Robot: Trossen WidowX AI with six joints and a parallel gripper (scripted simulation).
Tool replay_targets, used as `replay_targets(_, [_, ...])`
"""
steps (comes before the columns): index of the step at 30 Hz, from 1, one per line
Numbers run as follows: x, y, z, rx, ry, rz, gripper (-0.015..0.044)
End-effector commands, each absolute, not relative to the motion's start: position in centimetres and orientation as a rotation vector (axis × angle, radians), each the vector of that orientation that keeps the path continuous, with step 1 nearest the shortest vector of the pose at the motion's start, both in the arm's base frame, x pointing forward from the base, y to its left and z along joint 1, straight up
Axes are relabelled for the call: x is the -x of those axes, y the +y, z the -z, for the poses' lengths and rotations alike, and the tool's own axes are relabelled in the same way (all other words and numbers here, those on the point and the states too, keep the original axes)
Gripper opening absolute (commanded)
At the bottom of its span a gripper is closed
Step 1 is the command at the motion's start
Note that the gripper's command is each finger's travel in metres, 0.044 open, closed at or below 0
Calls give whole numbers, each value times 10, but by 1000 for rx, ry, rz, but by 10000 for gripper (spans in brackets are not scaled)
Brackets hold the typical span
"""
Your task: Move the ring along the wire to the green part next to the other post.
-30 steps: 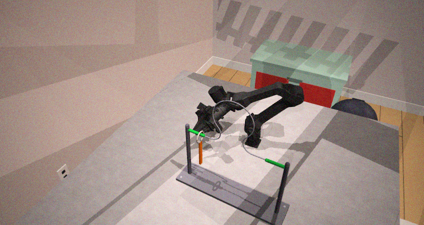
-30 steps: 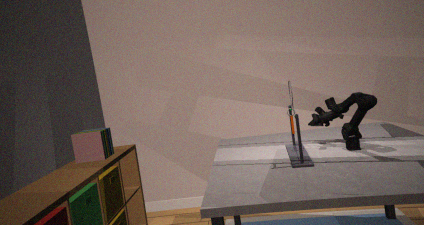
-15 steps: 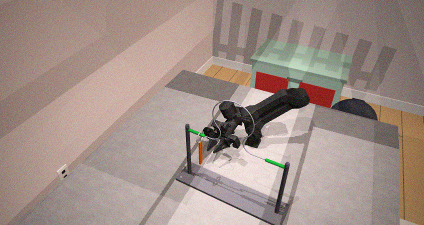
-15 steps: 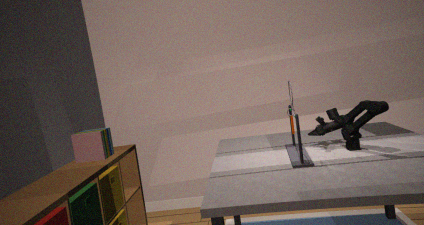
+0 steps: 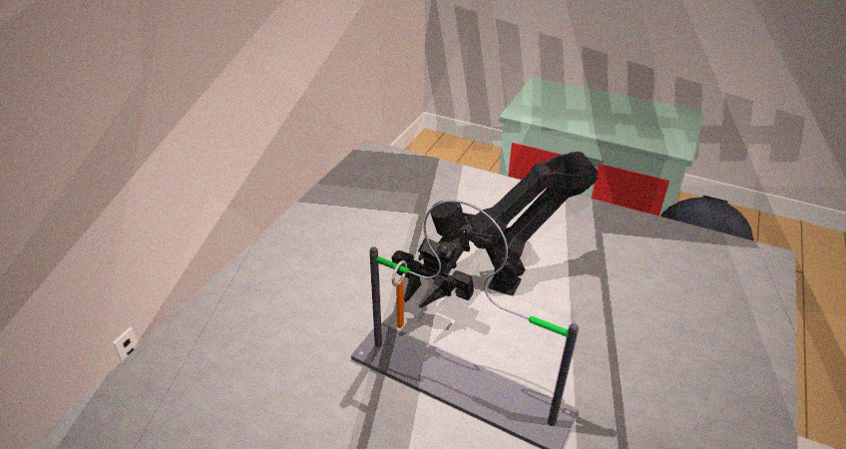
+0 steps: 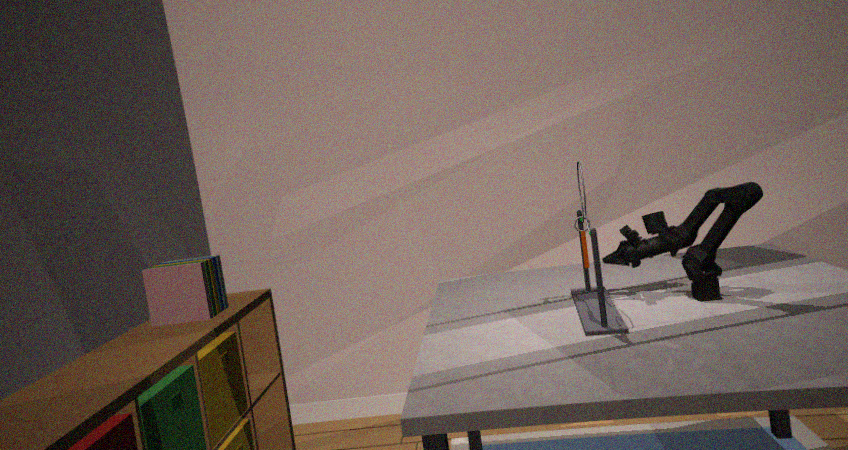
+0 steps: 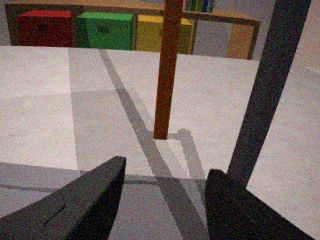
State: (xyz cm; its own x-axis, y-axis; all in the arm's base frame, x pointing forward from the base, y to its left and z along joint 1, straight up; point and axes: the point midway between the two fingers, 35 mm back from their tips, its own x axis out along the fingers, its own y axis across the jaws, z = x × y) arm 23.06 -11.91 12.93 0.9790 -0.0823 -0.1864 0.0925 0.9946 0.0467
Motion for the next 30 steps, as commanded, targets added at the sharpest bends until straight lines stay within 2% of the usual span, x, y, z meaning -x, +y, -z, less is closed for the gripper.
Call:
replay_targets(1, [-242, -120, -137, 0, 167, 66, 160])
replay_targets(30, [-276, -125, -136, 6, 165, 63, 160])
